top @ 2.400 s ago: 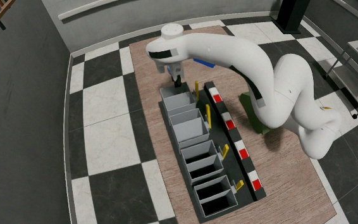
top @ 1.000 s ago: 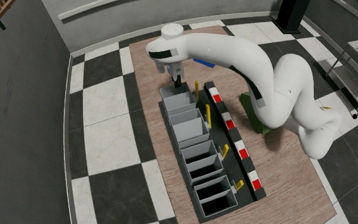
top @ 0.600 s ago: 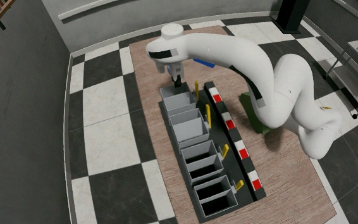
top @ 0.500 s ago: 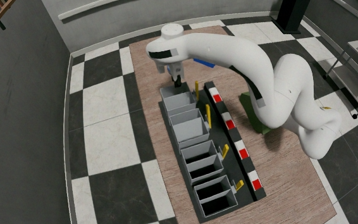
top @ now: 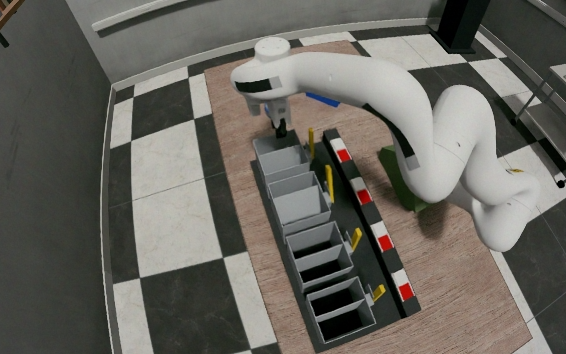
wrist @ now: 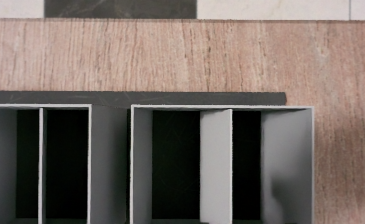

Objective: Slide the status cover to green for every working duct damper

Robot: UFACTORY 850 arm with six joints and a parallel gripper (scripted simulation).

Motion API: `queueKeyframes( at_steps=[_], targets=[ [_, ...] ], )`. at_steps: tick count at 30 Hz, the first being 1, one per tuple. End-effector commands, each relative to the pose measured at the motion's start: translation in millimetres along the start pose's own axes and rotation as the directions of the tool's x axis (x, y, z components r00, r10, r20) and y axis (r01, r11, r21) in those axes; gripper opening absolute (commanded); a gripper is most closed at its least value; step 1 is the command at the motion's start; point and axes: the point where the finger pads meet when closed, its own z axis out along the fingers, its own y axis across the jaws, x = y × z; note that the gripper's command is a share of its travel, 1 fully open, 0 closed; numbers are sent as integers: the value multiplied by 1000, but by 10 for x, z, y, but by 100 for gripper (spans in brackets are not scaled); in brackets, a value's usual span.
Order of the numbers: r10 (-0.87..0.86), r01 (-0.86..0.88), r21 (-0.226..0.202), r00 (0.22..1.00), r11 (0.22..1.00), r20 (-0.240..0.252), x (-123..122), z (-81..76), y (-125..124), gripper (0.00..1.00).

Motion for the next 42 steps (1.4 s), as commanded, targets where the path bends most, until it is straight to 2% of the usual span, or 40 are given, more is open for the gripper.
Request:
queueKeyframes(
  at_steps=[1,23,24,26,31,33,34,38,42],
  targets=[
    [-1,1,-2,1000,1000,-2,6,-14,2,39],
    [-1,1,-1,1000,1000,-2,-5,-12,5,39],
    [-1,1,6,1000,1000,-2,-67,0,17,39],
    [-1,1,40,1000,999,-3,-373,64,67,39],
    [-1,1,69,1000,998,-3,-659,119,125,39],
    [-1,1,69,1000,998,-3,-659,119,125,39],
    [-1,1,89,1000,996,-3,-857,159,161,39],
    [-1,2,113,1000,994,-3,-1084,204,202,39],
    [-1,2,116,1000,993,-3,-1113,210,206,39]
  ],
)
